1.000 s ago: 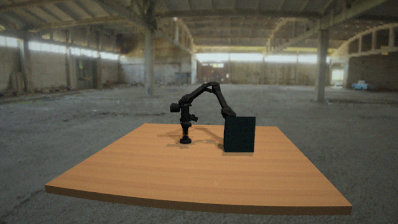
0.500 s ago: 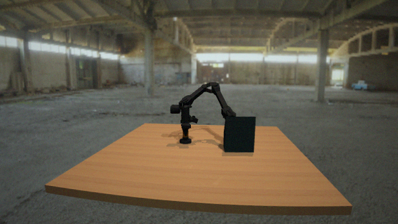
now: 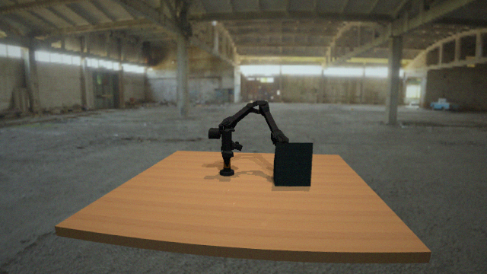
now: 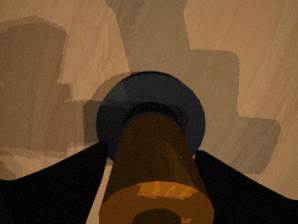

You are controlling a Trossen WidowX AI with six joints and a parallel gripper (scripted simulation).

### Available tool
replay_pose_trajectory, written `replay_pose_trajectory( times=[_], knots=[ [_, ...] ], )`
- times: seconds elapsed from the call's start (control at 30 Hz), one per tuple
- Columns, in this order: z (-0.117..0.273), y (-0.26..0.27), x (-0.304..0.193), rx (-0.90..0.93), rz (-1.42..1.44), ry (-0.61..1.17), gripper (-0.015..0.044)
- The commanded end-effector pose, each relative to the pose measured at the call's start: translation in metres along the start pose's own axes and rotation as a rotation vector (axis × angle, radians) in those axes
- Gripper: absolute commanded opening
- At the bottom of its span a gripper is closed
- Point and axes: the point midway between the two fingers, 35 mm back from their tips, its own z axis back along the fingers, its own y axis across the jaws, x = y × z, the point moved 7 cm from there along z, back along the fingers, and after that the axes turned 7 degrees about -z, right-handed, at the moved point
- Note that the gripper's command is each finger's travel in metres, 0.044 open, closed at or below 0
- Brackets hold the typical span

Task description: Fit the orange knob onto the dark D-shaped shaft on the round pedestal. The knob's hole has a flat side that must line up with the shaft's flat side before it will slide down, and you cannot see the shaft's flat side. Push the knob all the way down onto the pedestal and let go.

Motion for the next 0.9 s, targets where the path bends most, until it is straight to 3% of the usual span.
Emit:
replay_pose_trajectory(
  times=[0.0,0.13,0.33,0.53,0.87],
  knots=[
    [0.0,0.0,0.0,-0.001,0.002,-0.001,0.0341],
    [0.0,0.0,0.0,-0.001,0.002,-0.001,0.044],
    [0.003,0.0,0.0,-0.003,0.002,0.002,0.044],
    [0.092,0.004,0.007,-0.052,-0.015,0.074,0.044],
    [0.095,0.004,0.002,-0.054,-0.016,0.076,0.044]
  ],
)
